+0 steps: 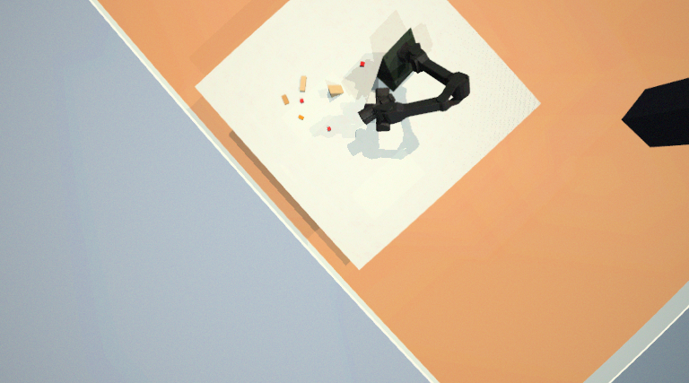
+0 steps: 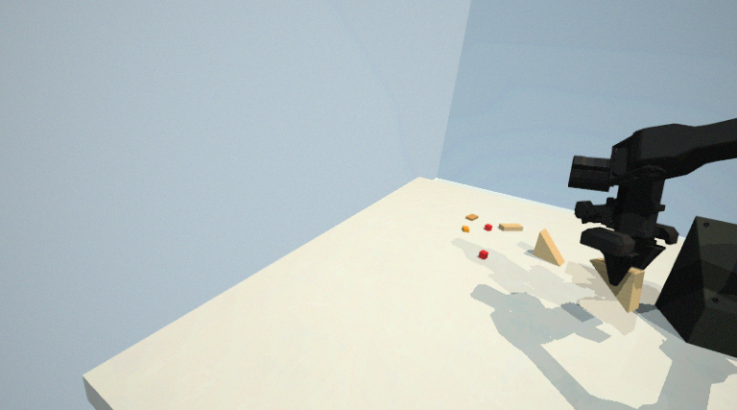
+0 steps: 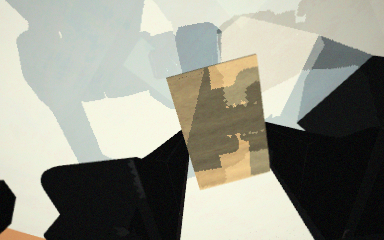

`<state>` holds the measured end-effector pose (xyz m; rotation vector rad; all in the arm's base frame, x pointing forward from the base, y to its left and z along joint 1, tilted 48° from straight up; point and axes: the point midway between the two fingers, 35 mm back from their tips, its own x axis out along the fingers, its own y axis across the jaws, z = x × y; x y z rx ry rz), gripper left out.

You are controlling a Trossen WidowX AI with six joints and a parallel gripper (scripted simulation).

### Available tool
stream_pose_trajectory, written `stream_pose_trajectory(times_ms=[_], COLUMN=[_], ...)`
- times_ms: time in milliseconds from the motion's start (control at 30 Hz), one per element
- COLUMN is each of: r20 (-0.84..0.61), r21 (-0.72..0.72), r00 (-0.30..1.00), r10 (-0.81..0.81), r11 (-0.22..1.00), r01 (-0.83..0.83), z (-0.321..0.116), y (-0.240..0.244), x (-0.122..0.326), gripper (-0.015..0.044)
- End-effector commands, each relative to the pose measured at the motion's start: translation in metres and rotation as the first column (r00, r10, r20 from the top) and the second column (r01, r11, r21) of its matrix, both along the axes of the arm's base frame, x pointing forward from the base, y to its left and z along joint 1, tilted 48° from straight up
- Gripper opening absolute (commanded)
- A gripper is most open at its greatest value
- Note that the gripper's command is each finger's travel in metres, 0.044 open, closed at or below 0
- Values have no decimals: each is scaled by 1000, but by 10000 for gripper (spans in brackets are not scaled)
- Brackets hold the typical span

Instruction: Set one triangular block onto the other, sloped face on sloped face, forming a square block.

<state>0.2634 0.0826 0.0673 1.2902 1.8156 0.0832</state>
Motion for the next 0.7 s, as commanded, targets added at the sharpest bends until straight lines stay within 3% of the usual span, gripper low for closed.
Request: stream_pose_trajectory(times_ms=[0, 200, 667], r20=[106, 245, 248], r21=[-76, -171, -202], r00=[994, 966, 966], r10=[31, 78, 78], r11=[997, 985, 979], r01=[-23, -36, -27], z=[4, 11, -10], y=[-2, -4, -38], x=[4, 13, 22], gripper=[0, 0, 0])
